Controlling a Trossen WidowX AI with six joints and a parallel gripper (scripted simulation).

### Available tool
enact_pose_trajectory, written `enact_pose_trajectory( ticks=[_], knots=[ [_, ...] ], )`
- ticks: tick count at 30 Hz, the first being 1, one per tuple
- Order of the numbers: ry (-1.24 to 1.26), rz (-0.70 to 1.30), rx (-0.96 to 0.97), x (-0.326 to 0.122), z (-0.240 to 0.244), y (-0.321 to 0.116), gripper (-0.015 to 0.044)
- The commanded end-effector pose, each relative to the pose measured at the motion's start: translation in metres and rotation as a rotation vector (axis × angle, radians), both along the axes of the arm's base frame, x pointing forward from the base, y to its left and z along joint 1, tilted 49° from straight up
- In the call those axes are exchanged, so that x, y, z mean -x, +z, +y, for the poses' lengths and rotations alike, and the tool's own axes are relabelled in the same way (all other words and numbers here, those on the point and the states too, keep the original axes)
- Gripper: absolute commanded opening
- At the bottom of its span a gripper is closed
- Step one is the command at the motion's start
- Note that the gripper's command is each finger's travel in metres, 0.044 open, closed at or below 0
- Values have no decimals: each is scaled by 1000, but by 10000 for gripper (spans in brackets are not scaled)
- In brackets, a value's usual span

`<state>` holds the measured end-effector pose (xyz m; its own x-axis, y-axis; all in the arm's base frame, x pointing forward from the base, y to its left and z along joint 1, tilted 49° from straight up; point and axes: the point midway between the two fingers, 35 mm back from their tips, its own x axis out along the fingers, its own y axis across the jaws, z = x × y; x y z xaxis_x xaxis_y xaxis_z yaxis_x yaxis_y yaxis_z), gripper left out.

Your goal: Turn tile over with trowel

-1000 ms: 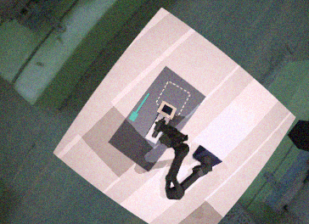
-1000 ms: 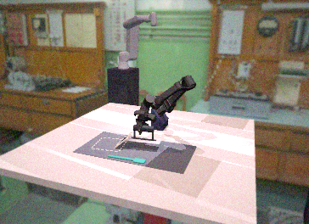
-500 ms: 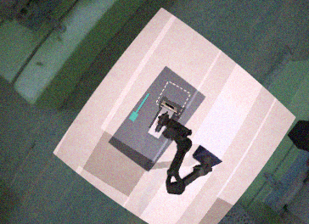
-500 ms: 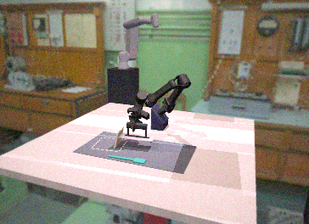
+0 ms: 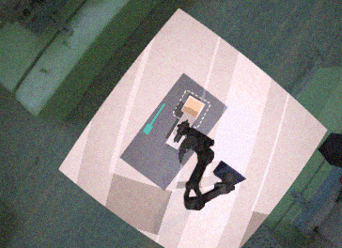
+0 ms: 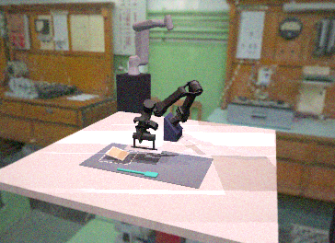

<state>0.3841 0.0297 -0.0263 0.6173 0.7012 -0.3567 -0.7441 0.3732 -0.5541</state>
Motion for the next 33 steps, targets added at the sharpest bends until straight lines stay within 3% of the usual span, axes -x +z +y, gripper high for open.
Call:
enact_pose_trajectory(
  ticks=[1,15,33],
  knots=[
    [1,-18,4,-2,0,14,0],
    [1,-17,2,9,12,64,0],
    [1,-17,2,9,12,65,0]
  ],
)
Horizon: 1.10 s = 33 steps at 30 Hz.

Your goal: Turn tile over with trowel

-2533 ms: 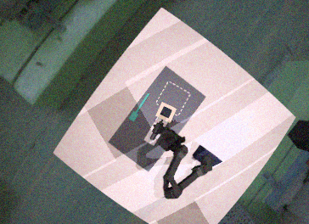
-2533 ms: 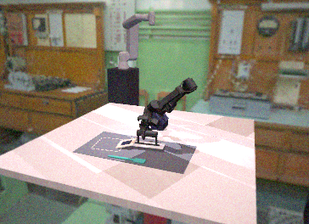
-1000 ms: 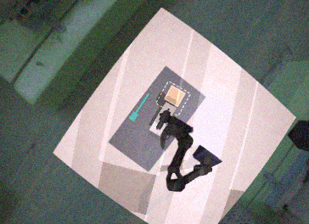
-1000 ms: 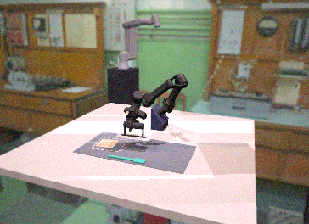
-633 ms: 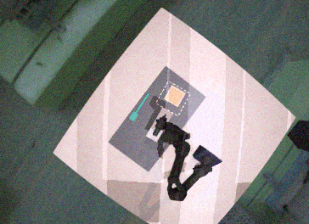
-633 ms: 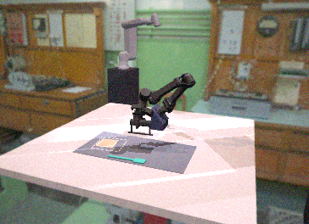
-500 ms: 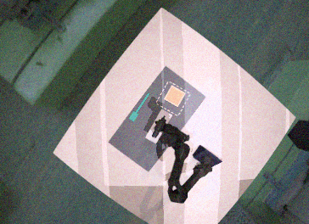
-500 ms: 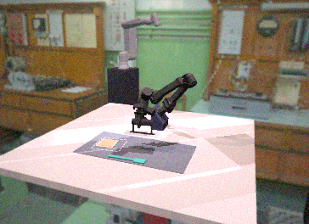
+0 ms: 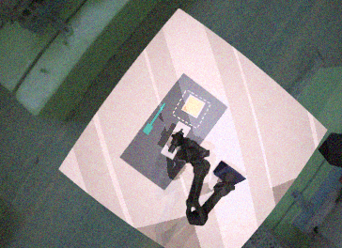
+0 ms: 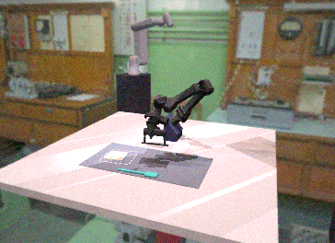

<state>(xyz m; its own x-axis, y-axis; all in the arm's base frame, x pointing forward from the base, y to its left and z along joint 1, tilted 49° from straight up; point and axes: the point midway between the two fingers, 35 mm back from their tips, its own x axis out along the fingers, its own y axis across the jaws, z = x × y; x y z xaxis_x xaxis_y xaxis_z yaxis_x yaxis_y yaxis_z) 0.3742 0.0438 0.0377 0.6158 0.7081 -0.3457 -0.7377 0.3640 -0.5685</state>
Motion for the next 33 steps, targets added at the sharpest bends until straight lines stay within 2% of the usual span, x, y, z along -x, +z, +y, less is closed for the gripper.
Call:
enact_pose_trajectory(
  ticks=[1,26,33],
  knots=[
    [-11,2,1,-1,-2,1,0],
    [-1,4,-1,-1,0,0,0],
    [-55,192,-43,-21,14,-3,0]
  ],
)
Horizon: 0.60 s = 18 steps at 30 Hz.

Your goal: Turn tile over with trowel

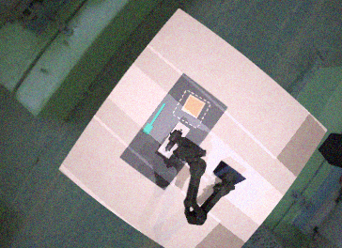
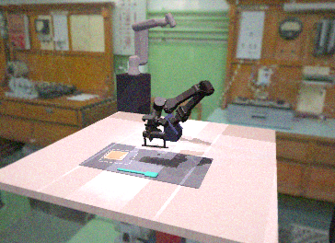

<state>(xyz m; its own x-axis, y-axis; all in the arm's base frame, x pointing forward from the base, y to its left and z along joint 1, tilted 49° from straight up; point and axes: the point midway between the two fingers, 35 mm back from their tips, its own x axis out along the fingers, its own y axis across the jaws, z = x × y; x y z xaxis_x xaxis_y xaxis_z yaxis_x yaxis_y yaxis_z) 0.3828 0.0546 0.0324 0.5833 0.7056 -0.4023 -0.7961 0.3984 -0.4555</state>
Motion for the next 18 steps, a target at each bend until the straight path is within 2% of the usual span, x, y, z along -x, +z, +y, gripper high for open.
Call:
enact_pose_trajectory(
  ticks=[1,18],
  knots=[
    [-40,91,-15,-16,6,2,0],
    [-184,534,-27,-42,67,14,0]
  ],
)
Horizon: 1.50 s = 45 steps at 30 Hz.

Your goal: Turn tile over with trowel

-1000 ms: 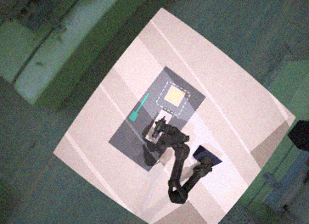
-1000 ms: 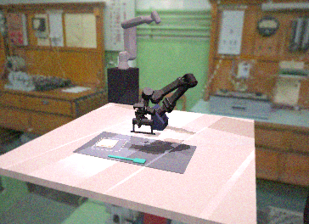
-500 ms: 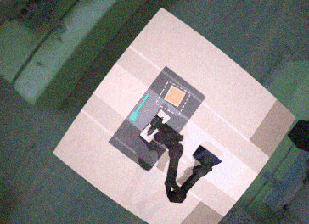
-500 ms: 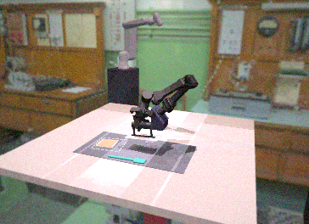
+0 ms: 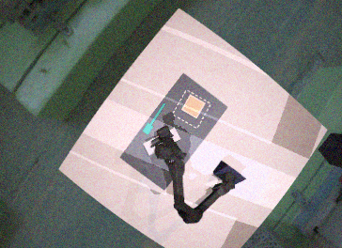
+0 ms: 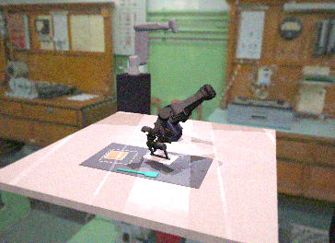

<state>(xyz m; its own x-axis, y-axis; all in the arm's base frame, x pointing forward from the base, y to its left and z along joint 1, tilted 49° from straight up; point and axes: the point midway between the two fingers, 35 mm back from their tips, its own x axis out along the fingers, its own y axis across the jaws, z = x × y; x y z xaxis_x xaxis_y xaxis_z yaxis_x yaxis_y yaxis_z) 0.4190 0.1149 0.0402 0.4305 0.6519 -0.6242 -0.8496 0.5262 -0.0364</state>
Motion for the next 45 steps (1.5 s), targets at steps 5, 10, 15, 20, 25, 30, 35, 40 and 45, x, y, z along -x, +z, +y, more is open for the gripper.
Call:
enact_pose_trajectory(
  ticks=[5,10,15,20,25,30,35,40,45],
  knots=[
    [-87,166,48,-7,22,14,0],
    [-148,277,84,-5,36,22,0],
    [-218,383,126,0,48,30,0],
    [-299,485,175,8,59,40,0],
    [-386,572,231,18,69,51,0],
    [-476,643,294,31,77,63,0],
    [-570,697,361,45,83,78,0],
    [-666,733,431,61,87,95,0],
    [-751,748,493,76,89,110,0]
  ],
)
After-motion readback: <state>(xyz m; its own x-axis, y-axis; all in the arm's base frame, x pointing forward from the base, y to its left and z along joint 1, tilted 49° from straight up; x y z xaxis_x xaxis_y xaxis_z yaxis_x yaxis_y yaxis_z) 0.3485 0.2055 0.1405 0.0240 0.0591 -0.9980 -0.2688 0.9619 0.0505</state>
